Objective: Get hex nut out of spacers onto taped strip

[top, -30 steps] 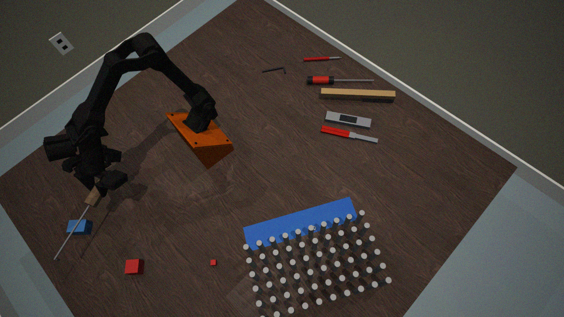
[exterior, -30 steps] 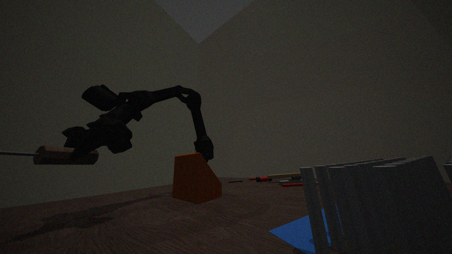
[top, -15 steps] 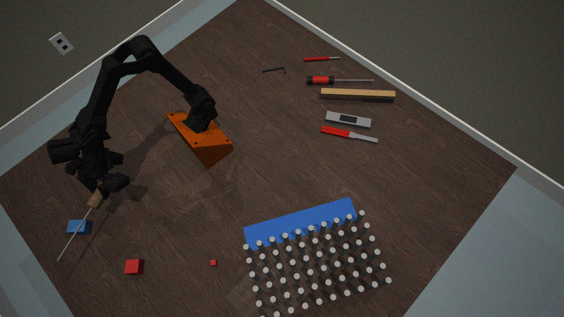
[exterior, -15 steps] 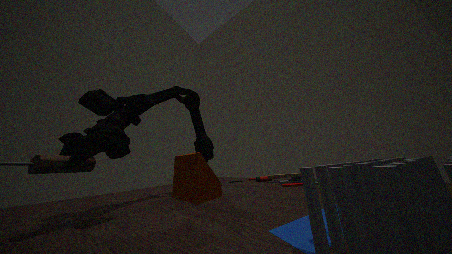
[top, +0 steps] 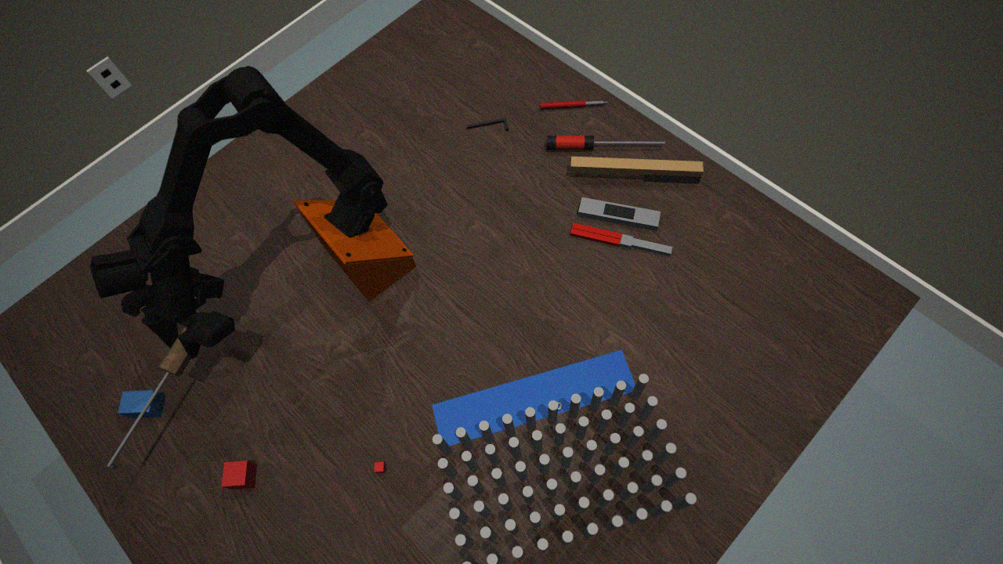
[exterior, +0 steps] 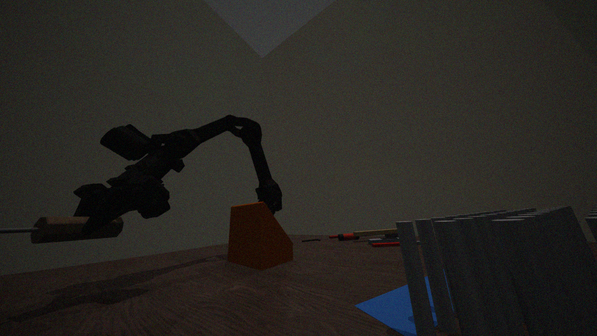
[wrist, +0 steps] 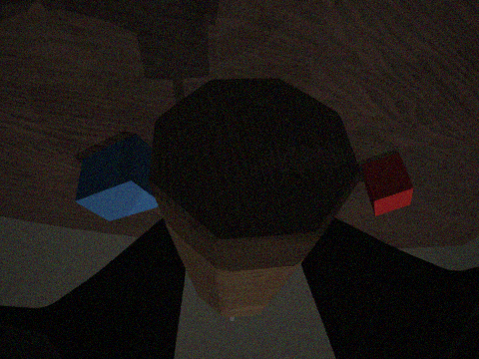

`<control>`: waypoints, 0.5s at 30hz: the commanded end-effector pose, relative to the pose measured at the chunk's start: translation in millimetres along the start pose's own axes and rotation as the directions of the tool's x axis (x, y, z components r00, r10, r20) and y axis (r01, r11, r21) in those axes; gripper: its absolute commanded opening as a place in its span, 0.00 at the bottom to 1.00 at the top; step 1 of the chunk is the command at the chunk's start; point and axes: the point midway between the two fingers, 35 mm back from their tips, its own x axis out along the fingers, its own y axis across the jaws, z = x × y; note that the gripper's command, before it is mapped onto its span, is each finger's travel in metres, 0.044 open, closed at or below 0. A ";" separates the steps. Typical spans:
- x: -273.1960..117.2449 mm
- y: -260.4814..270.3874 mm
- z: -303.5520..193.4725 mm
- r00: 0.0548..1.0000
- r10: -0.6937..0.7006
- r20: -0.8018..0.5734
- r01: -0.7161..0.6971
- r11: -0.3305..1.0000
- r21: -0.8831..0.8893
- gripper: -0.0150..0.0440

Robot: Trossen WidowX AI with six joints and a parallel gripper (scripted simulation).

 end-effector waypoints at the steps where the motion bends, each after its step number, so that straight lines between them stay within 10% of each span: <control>1: 3.7 1.1 1.9 1.000 0.005 -0.002 -0.005 1.000 -0.006 0.25; 15: 16.9 1.4 10.9 1.000 0.005 -0.002 -0.005 1.000 -0.006 0.25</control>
